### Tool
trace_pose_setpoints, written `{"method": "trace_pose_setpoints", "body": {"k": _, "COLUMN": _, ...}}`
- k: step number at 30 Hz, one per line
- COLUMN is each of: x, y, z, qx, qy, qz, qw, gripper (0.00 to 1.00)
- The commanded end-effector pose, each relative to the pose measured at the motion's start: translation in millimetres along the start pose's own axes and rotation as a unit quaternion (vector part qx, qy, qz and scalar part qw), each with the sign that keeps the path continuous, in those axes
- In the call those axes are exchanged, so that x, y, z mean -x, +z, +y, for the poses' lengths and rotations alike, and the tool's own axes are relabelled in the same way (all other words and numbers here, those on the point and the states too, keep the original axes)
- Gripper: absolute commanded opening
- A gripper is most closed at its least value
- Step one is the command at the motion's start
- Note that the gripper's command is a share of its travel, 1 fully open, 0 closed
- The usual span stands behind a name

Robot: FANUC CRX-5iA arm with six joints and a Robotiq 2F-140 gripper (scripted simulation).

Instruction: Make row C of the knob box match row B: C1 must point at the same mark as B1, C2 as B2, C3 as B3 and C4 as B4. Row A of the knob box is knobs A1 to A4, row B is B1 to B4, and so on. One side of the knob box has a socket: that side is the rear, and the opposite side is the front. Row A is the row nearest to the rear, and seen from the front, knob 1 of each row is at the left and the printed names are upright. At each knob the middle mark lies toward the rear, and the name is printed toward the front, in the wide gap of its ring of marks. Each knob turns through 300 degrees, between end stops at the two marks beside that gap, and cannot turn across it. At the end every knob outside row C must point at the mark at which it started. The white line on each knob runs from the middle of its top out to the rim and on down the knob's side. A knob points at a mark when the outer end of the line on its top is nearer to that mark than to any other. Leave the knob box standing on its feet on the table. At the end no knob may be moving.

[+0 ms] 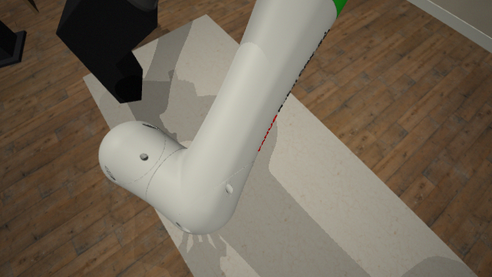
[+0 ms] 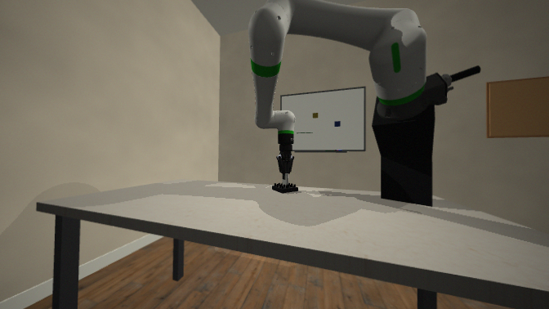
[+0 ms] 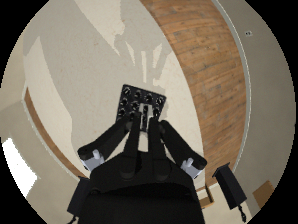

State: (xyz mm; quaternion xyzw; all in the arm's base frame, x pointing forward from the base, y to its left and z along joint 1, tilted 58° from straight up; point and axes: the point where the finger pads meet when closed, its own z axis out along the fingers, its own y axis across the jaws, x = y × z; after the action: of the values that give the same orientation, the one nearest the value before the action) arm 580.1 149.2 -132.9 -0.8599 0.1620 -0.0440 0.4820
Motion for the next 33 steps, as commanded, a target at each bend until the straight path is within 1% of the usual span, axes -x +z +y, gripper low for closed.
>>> {"method": "trace_pose_setpoints", "body": {"k": 1, "x": -0.2, "y": -0.2, "z": 0.1, "qx": 0.0, "qy": 0.0, "qz": 0.0, "qw": 1.0, "gripper": 0.05}}
{"method": "trace_pose_setpoints", "body": {"k": 11, "x": -0.2, "y": -0.2, "z": 0.1, "qx": 0.0, "qy": 0.01, "qz": 0.0, "qw": 1.0, "gripper": 0.05}}
{"method": "trace_pose_setpoints", "body": {"k": 19, "x": -0.2, "y": -0.2, "z": 0.1, "qx": 0.0, "qy": 0.095, "qz": 0.0, "qw": 0.995, "gripper": 0.05}}
{"method": "trace_pose_setpoints", "body": {"k": 21, "x": -0.2, "y": -0.2, "z": 0.1, "qx": 0.0, "qy": 0.095, "qz": 0.0, "qw": 0.995, "gripper": 0.05}}
{"method": "trace_pose_setpoints", "body": {"k": 27, "x": -0.2, "y": -0.2, "z": 0.1, "qx": 0.0, "qy": 0.161, "qz": 0.0, "qw": 0.987, "gripper": 0.05}}
{"method": "trace_pose_setpoints", "body": {"k": 33, "x": -0.2, "y": -0.2, "z": 0.1, "qx": 0.0, "qy": 0.177, "qz": 0.0, "qw": 0.984, "gripper": 0.05}}
